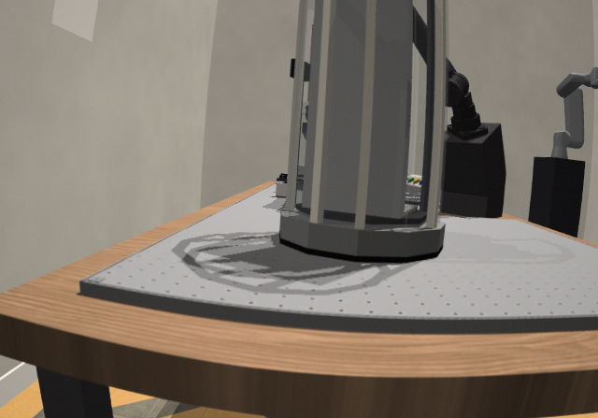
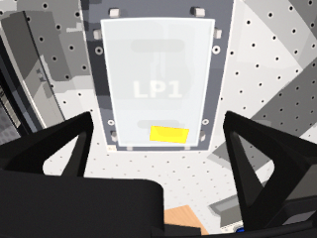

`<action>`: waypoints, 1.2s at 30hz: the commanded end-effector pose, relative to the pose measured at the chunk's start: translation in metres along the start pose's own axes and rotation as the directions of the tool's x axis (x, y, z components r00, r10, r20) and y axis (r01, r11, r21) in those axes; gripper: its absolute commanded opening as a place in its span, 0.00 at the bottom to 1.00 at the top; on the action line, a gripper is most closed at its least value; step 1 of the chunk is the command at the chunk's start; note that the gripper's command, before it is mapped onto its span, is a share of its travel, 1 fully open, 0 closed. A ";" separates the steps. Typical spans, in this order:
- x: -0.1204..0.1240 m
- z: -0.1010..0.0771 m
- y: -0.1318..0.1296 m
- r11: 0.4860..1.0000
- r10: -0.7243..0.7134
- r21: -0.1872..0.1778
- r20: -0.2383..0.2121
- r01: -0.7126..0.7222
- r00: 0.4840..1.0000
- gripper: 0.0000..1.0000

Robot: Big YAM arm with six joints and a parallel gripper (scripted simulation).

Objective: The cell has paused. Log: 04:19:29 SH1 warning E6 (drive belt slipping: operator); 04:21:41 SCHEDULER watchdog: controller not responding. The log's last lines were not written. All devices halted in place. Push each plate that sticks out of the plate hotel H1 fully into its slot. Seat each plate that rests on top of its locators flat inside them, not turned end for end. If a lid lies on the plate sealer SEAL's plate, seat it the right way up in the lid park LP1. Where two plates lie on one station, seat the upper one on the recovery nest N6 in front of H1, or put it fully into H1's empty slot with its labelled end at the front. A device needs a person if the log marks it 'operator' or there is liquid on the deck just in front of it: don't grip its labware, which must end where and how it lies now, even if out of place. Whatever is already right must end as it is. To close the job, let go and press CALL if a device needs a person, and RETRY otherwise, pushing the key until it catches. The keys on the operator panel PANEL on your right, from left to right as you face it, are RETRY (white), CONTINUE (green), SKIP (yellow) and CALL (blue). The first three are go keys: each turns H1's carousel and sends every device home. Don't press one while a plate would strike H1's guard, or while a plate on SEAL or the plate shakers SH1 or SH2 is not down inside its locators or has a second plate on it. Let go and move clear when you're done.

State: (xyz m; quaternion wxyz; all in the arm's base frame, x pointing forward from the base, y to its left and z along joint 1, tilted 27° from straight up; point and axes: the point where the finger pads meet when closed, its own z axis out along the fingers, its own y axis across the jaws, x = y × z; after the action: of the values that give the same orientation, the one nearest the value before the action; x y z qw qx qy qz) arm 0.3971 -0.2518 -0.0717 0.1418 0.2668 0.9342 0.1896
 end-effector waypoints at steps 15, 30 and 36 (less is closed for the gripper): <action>-0.017 -0.052 -0.003 1.000 -0.019 0.006 0.044 0.019 0.999 1.00; -0.020 -0.089 -0.003 1.000 -0.023 0.010 0.051 0.023 0.998 1.00; -0.020 -0.100 -0.003 1.000 -0.024 0.011 0.052 0.023 0.998 1.00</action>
State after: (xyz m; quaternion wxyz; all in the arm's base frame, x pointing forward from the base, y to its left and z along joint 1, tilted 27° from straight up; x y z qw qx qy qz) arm 0.3659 -0.2705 -0.0064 0.1409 0.2702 0.9334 0.1895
